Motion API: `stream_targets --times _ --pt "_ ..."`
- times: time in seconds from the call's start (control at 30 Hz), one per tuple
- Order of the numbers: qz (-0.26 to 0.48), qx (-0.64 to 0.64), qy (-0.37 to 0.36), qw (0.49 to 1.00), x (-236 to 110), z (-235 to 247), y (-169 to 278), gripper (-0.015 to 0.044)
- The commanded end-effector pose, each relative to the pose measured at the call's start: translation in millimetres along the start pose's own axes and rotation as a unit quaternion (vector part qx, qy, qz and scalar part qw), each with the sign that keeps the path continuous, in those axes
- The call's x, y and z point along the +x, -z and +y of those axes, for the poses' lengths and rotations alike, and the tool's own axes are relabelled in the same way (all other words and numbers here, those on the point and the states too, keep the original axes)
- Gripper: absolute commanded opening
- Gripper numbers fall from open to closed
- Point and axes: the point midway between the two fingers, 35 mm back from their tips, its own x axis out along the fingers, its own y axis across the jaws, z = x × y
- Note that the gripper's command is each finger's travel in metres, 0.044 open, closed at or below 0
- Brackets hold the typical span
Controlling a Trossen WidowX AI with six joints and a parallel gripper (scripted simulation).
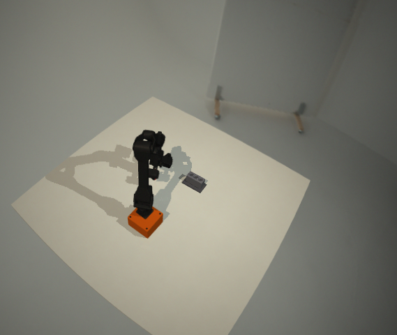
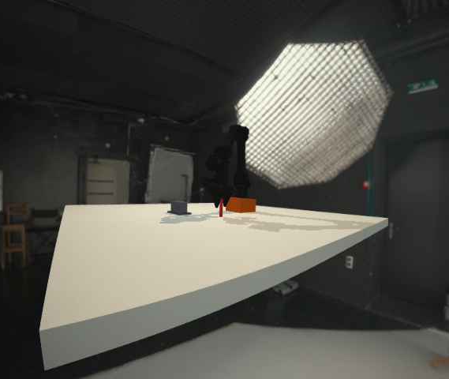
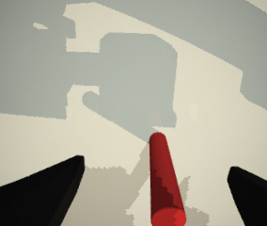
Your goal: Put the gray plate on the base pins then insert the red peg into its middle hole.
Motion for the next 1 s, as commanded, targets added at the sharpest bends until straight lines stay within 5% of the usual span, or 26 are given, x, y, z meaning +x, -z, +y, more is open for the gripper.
stream_targets --times 0.0,0.4,0.97 --pt "0.002 0.002 0.004 1.0 3.2 -2.6 0.5 0.0335" --pt "0.002 0.002 0.004 1.0 3.2 -2.6 0.5 0.002" --pt "0.002 0.002 0.004 1.0 3.2 -2.6 0.5 0.0"
